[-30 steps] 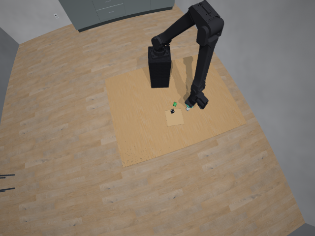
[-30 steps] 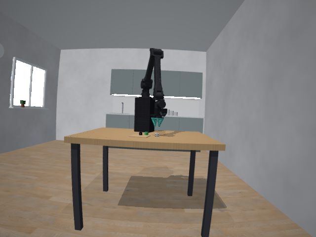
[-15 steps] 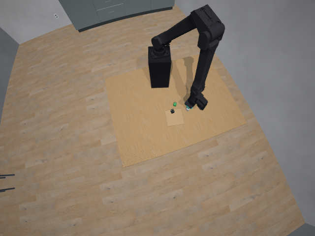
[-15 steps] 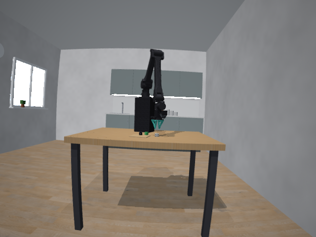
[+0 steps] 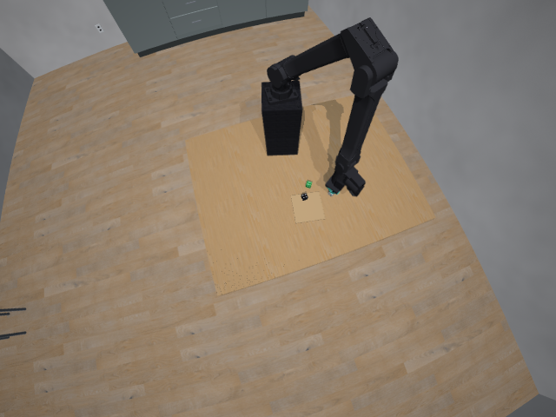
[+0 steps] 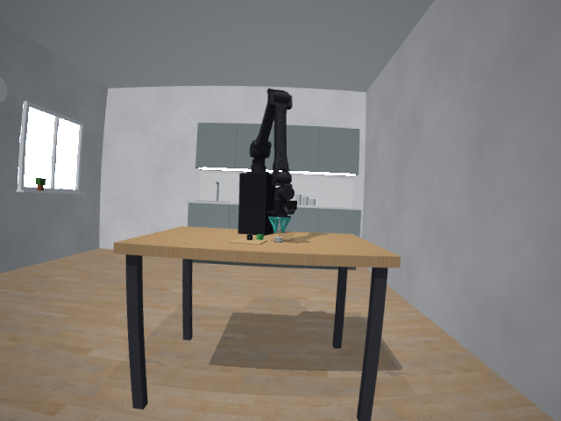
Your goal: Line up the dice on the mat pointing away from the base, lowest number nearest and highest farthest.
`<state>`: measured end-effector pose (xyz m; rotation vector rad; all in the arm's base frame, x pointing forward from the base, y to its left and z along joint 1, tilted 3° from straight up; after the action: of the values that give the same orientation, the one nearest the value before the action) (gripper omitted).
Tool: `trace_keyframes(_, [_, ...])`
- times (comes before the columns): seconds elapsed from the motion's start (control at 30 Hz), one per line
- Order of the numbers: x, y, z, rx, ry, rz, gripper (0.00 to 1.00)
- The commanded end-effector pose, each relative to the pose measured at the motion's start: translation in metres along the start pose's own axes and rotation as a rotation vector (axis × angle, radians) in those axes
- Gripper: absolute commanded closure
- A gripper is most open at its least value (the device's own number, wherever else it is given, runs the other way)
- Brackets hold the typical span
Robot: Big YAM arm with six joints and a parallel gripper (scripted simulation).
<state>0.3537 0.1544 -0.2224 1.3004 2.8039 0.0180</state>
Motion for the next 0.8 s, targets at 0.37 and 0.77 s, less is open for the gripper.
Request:
trace_keyframes(0.37, [-0.008,0.008,0.009,-0.027,-0.009,0.008,0.61])
trace_keyframes(0.77, [-0.008,0.005,0.008,-0.021,-0.008,0.007,0.61])
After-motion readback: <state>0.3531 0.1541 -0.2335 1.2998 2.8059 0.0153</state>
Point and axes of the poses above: the point where the finger pads meet when closed, its own z axis out along the fingers, its own x axis across the jaws, y = z × x, the point moved 5 cm from there along -z, back along the fingers, and after that the axes turned 5 degrees about -z, right-handed, at the moved point
